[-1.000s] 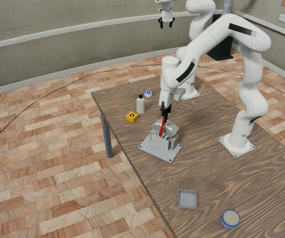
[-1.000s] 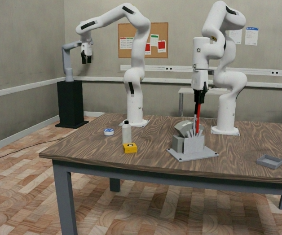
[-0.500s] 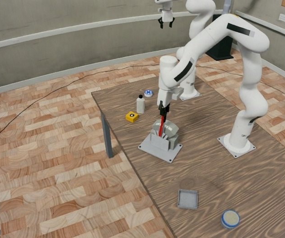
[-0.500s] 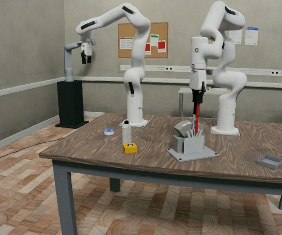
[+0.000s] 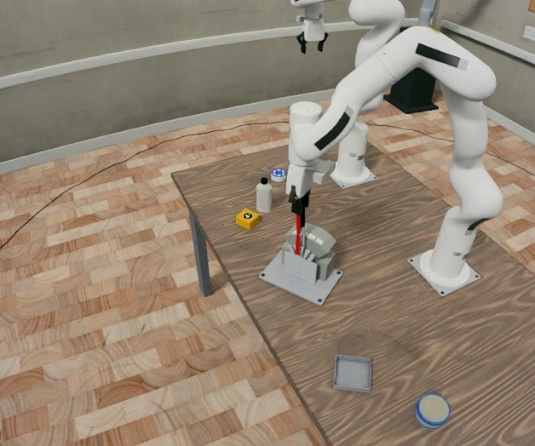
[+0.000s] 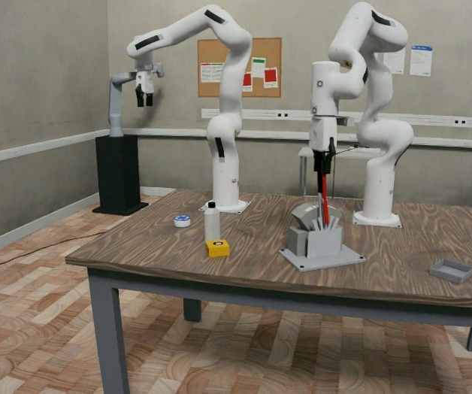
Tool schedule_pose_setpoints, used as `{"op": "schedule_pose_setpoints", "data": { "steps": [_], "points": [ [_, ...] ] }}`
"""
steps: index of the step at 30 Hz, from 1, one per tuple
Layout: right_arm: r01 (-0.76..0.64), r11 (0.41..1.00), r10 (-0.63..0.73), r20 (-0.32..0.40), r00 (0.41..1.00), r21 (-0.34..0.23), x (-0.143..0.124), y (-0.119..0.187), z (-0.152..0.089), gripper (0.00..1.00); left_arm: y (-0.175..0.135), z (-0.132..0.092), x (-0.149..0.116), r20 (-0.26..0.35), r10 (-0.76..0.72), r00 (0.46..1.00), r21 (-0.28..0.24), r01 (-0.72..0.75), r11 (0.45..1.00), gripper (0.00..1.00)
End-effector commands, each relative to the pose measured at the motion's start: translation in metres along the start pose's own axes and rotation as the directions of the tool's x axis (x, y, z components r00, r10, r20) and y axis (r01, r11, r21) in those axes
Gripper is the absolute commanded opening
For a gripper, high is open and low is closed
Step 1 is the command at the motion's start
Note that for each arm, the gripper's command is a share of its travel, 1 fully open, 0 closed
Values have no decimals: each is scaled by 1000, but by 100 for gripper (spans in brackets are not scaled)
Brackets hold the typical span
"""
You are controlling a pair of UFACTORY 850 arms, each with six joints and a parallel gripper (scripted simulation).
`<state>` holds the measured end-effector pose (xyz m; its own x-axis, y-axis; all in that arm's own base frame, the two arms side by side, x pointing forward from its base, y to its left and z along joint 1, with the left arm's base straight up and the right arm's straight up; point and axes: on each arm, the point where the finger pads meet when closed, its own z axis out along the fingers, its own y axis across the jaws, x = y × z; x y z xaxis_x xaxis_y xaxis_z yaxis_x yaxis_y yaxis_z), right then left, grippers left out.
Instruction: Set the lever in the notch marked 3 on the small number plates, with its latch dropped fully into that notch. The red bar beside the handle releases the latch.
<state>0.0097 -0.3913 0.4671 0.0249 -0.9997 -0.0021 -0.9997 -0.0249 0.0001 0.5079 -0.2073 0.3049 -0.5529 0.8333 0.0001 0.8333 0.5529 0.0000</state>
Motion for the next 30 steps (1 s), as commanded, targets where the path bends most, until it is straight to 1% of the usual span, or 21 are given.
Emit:
{"op": "schedule_pose_setpoints", "data": {
  "steps": [1,8,23,24,30],
  "points": [
    [0,1000,0,-2,1000,0,0,0,-1,100,0,0,-9,2,0,1000,-1,0,1000,0],
    [0,1000,0,-2,1000,0,0,0,-1,100,0,0,-15,2,0,1000,-1,0,1000,0],
    [0,1000,0,-2,1000,0,0,0,-1,100,0,0,-15,2,0,1000,-1,0,1000,0],
    [0,1000,0,-2,1000,0,0,0,-1,100,0,0,-15,2,0,1000,-1,0,1000,100],
    [0,1000,0,-2,1000,0,0,0,-1,100,0,0,-15,2,0,1000,-1,0,1000,100]
  ]
}}
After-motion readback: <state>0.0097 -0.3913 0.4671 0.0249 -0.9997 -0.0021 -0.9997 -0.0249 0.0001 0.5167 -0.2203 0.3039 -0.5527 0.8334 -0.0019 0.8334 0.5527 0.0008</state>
